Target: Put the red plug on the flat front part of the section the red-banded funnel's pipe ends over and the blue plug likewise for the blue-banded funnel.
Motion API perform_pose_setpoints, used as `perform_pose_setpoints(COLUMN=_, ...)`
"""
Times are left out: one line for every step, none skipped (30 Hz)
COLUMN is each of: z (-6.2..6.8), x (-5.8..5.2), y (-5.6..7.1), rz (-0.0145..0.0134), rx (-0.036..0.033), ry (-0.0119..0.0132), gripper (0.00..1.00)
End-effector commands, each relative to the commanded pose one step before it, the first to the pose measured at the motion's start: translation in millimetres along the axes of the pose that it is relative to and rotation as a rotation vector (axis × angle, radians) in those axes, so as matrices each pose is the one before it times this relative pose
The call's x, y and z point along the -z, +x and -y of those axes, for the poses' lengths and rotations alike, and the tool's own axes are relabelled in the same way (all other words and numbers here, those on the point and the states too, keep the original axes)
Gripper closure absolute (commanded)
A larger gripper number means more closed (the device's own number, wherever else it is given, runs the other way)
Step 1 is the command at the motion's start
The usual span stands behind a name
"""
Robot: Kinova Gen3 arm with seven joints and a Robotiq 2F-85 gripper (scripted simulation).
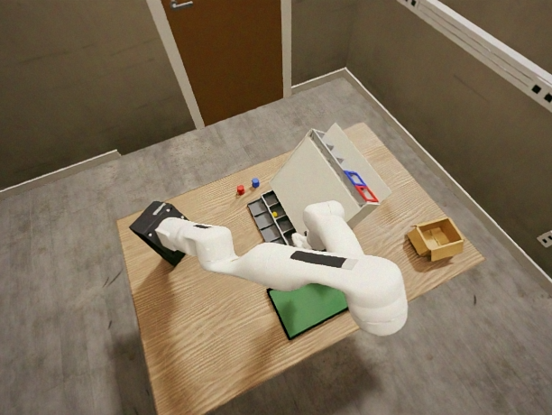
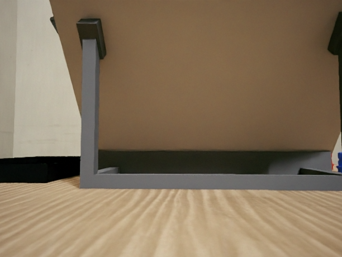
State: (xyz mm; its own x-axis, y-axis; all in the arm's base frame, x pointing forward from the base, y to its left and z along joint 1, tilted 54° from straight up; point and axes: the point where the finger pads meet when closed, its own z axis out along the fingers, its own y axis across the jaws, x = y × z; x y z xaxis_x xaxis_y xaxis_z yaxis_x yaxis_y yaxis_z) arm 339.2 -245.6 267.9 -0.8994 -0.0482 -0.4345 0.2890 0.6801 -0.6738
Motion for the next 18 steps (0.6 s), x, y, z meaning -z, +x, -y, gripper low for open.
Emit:
perform_pose_setpoints(z=-60.39, x=28.46, y=-19.99, rz=-0.01153, rx=-0.01463, ry=0.03336, gripper=1.00)
perform_pose_setpoints(z=-1.19, x=0.60, y=-0.37, rz=0.00000, rx=0.00000, ry=0.00000, gripper=1.00)
perform_pose_setpoints(z=0.00, x=0.00, y=0.00, rz=0.00000, rx=0.00000, ry=0.00000, gripper=1.00)
perform_pose_setpoints(z=0.00, x=0.00, y=0.00, rz=0.00000, rx=0.00000, ry=0.00000, gripper=1.00)
perform_pose_setpoints(z=0.00, x=0.00, y=0.00, rz=0.00000, rx=0.00000, ry=0.00000, gripper=1.00)
perform_pose_setpoints(z=0.00, x=0.00, y=0.00, rz=0.00000, rx=0.00000, ry=0.00000, gripper=1.00)
perform_pose_setpoints(z=0.00, x=0.00, y=0.00, rz=0.00000, rx=0.00000, ry=0.00000, gripper=1.00)
perform_pose_setpoints(z=0.00, x=0.00, y=0.00, rz=0.00000, rx=0.00000, ry=0.00000, gripper=1.00)
perform_pose_setpoints(z=-57.53, x=27.98, y=-13.08, rz=0.00470, rx=0.01057, ry=-0.02947, gripper=1.00)
perform_pose_setpoints(z=-2.20, x=1.08, y=-1.01, rz=0.00000, rx=0.00000, ry=0.00000, gripper=1.00)
perform_pose_setpoints(z=-4.72, x=1.91, y=-1.46, rz=0.00000, rx=0.00000, ry=0.00000, gripper=1.00)
perform_pose_setpoints(z=-8.37, x=3.40, y=-2.26, rz=0.00000, rx=0.00000, ry=0.00000, gripper=1.00)
perform_pose_setpoints(z=-11.49, x=5.05, y=-2.96, rz=0.00000, rx=0.00000, ry=0.00000, gripper=1.00)
perform_pose_setpoints(z=-12.34, x=5.56, y=-3.13, rz=0.00000, rx=0.00000, ry=0.00000, gripper=1.00)
perform_pose_setpoints(z=-11.76, x=5.27, y=-3.13, rz=0.00000, rx=0.00000, ry=0.00000, gripper=1.00)
perform_pose_setpoints(z=-11.29, x=4.99, y=-3.29, rz=0.00000, rx=0.00000, ry=0.00000, gripper=1.00)
perform_pose_setpoints(z=-1.43, x=0.62, y=-0.44, rz=0.00000, rx=0.00000, ry=0.00000, gripper=1.00)
perform_pose_setpoints(z=0.00, x=0.00, y=0.00, rz=0.00000, rx=0.00000, ry=0.00000, gripper=1.00)
